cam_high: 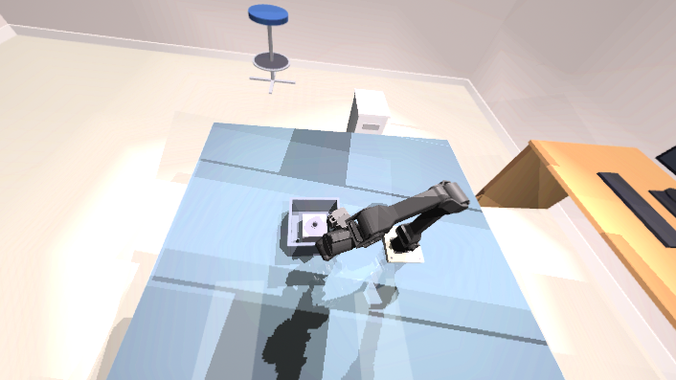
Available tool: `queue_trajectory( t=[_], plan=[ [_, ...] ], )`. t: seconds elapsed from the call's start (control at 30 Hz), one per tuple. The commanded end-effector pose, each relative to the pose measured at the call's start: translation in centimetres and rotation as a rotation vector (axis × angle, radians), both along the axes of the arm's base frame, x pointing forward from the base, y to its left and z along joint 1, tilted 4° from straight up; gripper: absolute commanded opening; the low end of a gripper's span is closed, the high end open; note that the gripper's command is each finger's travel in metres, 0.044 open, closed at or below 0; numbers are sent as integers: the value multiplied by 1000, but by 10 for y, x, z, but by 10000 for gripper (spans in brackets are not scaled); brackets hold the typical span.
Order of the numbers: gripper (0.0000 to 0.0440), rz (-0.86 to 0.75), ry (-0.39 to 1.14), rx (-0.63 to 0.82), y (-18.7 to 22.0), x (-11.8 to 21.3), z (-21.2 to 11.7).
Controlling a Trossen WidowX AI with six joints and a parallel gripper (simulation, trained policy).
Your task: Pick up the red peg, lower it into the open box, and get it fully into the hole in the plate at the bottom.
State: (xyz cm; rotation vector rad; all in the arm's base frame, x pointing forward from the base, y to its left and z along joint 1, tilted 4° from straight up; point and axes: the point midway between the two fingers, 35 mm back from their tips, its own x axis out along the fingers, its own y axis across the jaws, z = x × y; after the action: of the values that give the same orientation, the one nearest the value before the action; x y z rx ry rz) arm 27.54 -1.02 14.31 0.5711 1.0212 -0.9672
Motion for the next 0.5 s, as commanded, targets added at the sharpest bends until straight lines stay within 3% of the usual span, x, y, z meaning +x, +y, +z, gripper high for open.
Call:
queue_trajectory(
  t=[0.0, 0.47],
  plan=[
    [0, -16, -12, -11, -14, 9, 1],
    [1, -6, 5, -1, -66, 40, -18]
  ],
)
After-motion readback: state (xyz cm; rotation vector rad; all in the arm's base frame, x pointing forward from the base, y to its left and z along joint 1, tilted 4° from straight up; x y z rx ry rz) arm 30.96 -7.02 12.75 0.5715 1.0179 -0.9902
